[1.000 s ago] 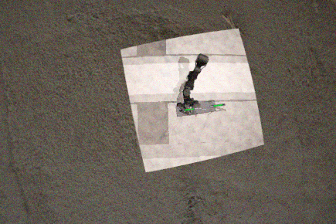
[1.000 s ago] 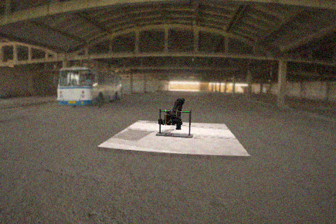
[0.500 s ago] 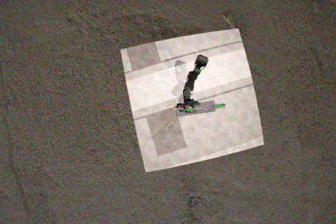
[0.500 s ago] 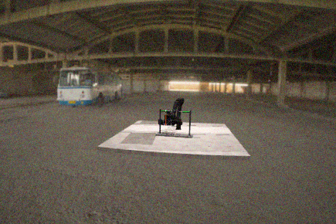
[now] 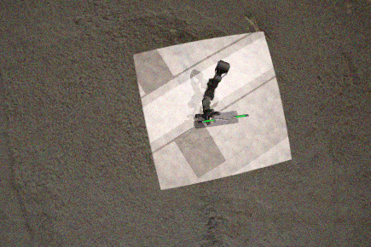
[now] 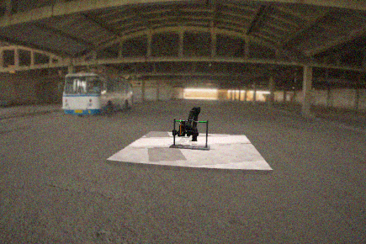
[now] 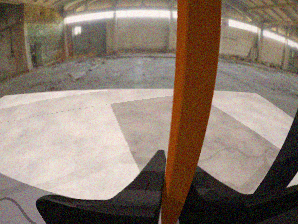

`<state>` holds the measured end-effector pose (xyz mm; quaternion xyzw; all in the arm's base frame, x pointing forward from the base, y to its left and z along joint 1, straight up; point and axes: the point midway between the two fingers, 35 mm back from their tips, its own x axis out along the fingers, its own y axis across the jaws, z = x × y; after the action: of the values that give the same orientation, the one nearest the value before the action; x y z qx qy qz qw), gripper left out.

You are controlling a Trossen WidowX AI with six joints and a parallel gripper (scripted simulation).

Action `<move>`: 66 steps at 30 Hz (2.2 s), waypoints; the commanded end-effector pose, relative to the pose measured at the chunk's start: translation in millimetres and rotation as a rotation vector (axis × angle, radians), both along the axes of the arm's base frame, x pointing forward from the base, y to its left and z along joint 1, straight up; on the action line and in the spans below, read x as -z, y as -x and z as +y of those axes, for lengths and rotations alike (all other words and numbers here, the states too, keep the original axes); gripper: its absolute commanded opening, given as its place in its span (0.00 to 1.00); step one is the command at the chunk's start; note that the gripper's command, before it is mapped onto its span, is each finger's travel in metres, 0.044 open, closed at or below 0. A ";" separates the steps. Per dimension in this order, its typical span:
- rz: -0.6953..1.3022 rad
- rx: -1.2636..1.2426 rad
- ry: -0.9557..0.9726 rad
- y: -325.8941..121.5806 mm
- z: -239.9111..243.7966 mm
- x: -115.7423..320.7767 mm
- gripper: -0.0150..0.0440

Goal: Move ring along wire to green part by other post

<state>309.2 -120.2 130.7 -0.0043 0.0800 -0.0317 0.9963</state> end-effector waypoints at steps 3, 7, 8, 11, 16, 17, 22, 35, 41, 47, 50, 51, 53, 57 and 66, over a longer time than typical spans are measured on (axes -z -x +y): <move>0.000 0.000 0.000 0.0 0.0 0.0 0.00; 0.000 0.000 0.000 0.0 0.0 0.0 0.00; 0.000 0.000 0.000 0.0 0.0 0.0 0.00; 0.000 0.001 0.000 -0.1 0.2 -1.8 0.00; -0.001 0.003 0.000 -0.2 1.4 -9.2 0.00; -0.001 0.004 0.000 -0.2 1.7 -11.0 0.00; -0.001 0.004 0.000 -0.1 2.2 -13.7 0.00; -0.001 0.004 0.000 -0.1 2.2 -13.7 0.00; -0.001 0.004 -0.001 -0.4 4.6 -13.7 0.00; 0.000 0.004 -0.002 -0.9 10.7 -13.7 0.00; 0.000 0.003 -0.003 -1.1 13.7 -13.8 0.00; 0.000 0.003 -0.003 -1.2 14.7 -13.8 0.00; 0.000 0.003 -0.004 -1.4 16.7 -13.8 0.00; 0.001 0.003 -0.005 -1.7 20.8 -13.8 0.00; 0.012 0.004 -0.009 -1.0 27.8 -13.8 0.00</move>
<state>311.8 -93.7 145.2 -0.0035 0.0817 -0.0308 0.9962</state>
